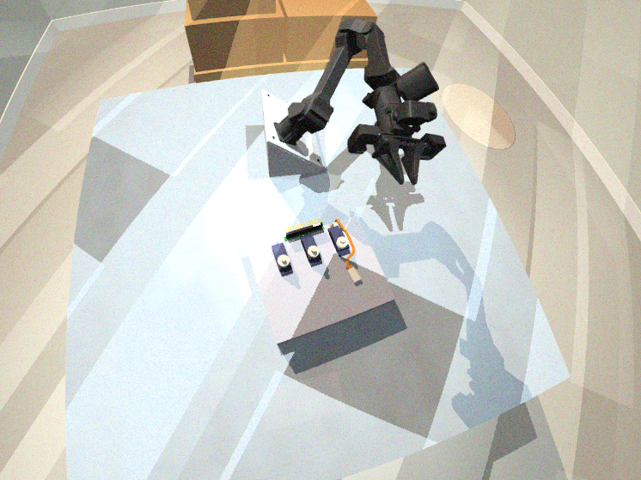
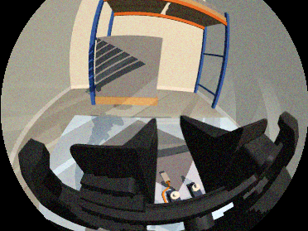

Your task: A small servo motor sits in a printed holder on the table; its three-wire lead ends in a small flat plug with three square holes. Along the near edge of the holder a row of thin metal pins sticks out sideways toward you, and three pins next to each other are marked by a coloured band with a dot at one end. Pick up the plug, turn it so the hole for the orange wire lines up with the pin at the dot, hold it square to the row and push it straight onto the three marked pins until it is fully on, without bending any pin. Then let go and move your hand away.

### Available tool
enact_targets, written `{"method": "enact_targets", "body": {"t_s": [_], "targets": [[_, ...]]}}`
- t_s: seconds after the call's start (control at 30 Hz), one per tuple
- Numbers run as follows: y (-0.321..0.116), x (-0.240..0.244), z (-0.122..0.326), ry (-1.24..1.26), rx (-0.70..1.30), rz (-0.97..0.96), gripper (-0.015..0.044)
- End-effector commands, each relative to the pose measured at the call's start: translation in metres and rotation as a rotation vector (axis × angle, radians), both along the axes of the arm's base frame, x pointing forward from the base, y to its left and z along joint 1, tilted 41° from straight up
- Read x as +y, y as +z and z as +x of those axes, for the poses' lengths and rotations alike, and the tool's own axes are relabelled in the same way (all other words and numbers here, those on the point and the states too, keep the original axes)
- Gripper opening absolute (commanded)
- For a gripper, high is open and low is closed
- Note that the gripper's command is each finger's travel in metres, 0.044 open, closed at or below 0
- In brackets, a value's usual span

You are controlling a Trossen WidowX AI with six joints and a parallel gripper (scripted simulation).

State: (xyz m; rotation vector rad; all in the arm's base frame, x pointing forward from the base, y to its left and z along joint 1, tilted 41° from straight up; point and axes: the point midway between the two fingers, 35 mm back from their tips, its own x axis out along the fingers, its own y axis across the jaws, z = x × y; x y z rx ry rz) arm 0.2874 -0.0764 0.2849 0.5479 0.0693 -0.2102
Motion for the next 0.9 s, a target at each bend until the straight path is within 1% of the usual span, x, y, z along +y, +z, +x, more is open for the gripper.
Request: {"method": "enact_targets", "body": {"t_s": [0.0,0.57,0.7,0.87], "targets": [[0.007,0.011,0.007,0.036,-0.012,-0.098,0.0115],[0.044,0.076,0.027,0.192,-0.132,-0.553,0.0115],[0.036,0.077,0.035,0.221,-0.083,-0.558,0.0115],[0.014,0.078,0.058,0.308,0.056,-0.564,0.0115]]}}
